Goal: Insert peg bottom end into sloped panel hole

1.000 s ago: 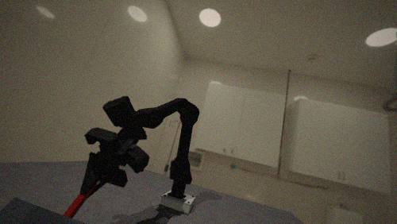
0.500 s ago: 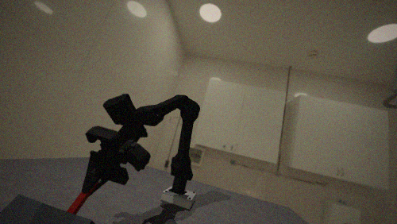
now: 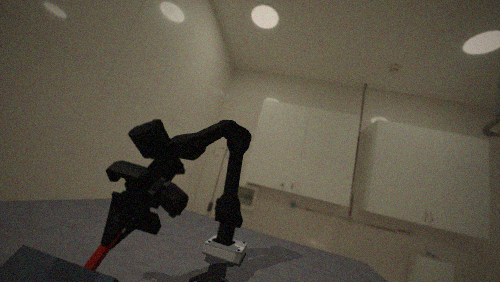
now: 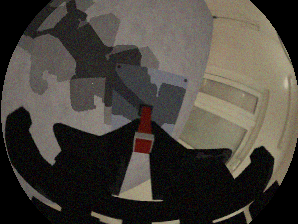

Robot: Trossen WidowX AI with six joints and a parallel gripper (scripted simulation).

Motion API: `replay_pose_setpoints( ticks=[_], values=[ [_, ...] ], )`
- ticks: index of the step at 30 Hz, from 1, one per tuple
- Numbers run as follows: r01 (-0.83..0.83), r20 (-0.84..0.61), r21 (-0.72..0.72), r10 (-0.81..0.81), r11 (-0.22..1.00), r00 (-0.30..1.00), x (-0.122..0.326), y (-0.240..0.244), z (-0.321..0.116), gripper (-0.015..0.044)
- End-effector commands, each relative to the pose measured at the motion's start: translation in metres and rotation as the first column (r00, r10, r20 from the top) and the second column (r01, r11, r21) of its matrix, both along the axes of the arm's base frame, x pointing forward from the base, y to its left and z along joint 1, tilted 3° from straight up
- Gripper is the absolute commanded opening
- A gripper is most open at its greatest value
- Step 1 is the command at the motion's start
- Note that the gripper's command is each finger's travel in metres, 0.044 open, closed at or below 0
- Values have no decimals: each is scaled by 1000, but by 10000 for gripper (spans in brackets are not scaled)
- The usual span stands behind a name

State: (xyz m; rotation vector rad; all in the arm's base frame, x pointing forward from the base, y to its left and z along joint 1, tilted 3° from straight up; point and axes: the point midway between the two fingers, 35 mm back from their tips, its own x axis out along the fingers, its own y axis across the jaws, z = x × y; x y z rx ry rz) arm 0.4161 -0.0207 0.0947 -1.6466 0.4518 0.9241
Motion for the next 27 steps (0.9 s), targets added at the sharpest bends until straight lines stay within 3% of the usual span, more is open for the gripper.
replay_pose_setpoints(
  ticks=[1,27],
  values=[
    [4,-5,1,-4,1000,1000,1,0,-3,0],
    [4,-4,1,-4,1000,1000,9,2,-9,0]
  ],
)
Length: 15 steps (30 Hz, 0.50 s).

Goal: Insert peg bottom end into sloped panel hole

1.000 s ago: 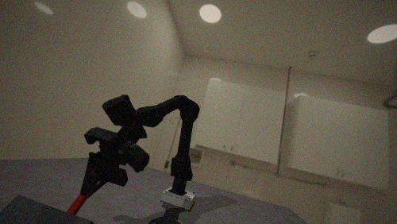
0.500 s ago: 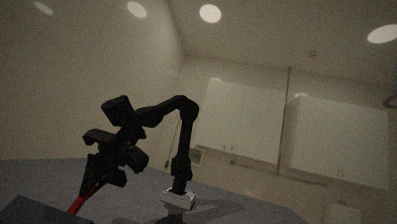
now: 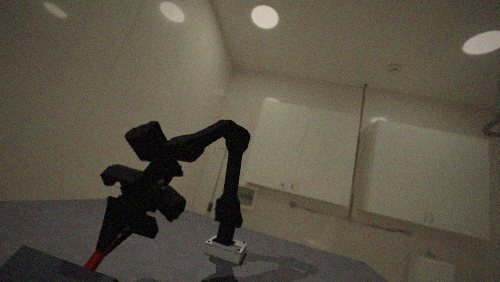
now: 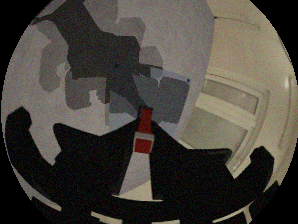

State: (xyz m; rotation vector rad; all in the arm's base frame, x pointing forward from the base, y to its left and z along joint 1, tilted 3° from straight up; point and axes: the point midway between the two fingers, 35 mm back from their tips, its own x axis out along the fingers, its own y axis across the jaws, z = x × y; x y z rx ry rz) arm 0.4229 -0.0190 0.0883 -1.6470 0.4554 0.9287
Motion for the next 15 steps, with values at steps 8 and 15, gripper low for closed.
replay_pose_setpoints(
  ticks=[8,15],
  values=[
    [5,1,3,-5,1000,1000,5,1,-5,0],
    [5,1,3,-5,1000,1000,7,1,-8,0]
  ],
)
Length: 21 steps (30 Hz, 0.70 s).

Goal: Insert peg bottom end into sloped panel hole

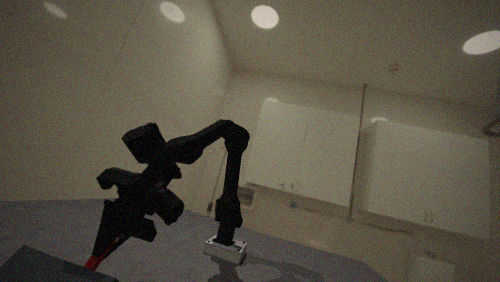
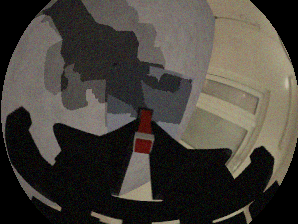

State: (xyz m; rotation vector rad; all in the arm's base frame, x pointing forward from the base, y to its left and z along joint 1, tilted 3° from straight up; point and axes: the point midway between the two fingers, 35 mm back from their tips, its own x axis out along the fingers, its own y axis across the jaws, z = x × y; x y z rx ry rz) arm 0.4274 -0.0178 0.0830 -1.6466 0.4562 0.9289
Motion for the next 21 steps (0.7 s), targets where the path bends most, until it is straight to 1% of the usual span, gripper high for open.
replay_pose_setpoints(
  ticks=[1,21],
  values=[
    [4,2,3,-4,1000,1000,3,0,-3,0],
    [-1,3,0,1,1000,1000,4,1,-5,0]
  ],
)
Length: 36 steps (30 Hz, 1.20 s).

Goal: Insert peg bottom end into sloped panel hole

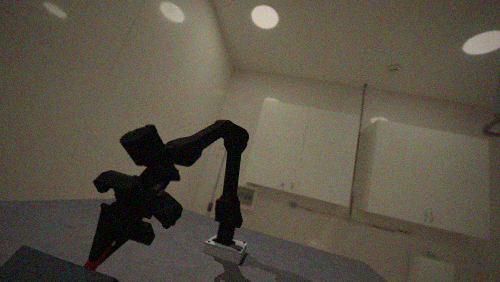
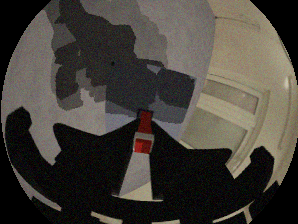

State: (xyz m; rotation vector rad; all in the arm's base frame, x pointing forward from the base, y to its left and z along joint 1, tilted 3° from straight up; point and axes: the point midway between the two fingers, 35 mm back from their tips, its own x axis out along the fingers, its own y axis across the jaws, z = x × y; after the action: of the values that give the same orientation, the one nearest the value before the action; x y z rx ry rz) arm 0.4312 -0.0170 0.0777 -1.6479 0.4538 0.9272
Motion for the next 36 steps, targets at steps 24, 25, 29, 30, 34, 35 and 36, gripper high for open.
replay_pose_setpoints(
  ticks=[24,25,29,30,34,35,36],
  values=[
    [1,-2,0,-1,1000,1000,-5,-2,9,440],
    [2,-2,0,-2,1000,1000,-6,-3,10,440],
    [3,-3,0,-3,1000,1000,-9,-4,16,440],
    [3,-4,1,-3,1000,1000,-10,-5,17,440],
    [4,-5,1,-4,1000,1000,-14,-6,22,440],
    [4,-5,1,-4,1000,1000,-15,-7,24,440],
    [4,-6,1,-4,1000,1000,-16,-7,25,440]
  ],
)
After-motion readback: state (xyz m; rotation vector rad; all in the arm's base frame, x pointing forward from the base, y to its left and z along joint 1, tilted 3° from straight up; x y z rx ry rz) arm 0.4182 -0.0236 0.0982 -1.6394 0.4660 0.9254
